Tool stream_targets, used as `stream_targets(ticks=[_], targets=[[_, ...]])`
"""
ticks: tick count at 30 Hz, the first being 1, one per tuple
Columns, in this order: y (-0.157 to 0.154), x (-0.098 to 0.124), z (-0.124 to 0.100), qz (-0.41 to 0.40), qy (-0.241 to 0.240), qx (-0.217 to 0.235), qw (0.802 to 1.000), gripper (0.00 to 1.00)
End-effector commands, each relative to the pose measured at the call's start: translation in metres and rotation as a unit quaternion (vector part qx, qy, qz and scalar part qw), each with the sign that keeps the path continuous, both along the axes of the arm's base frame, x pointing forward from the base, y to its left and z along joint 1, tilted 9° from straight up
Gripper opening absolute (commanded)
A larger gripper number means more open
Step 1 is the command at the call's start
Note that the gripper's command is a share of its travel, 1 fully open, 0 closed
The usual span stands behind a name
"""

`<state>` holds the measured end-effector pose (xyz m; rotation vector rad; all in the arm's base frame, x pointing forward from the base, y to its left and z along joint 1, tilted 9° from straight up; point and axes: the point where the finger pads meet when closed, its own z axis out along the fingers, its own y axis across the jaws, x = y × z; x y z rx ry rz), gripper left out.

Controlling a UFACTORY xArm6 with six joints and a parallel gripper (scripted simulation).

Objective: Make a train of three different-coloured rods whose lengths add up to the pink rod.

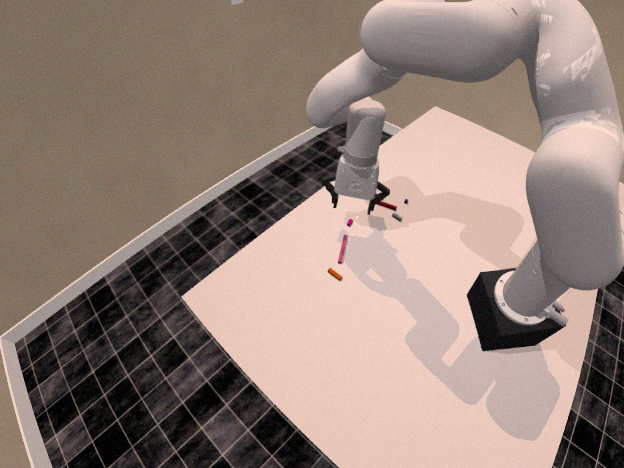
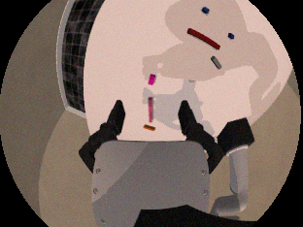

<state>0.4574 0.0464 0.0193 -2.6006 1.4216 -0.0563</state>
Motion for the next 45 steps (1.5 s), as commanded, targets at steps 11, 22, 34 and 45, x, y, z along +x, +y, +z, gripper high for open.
stream_targets(ticks=[11,22,34,45], targets=[[-0.0083,0.0043,0.0016,-0.114,0.016,0.005,0.993,1.0],[-0.0083,0.0043,0.0016,-0.114,0.016,0.005,0.993,0.24],[-0.0083,0.0043,0.0016,-0.114,0.016,0.005,0.993,0.24],[-0.0083,0.0043,0.0016,-0.114,0.016,0.005,0.993,0.24]])
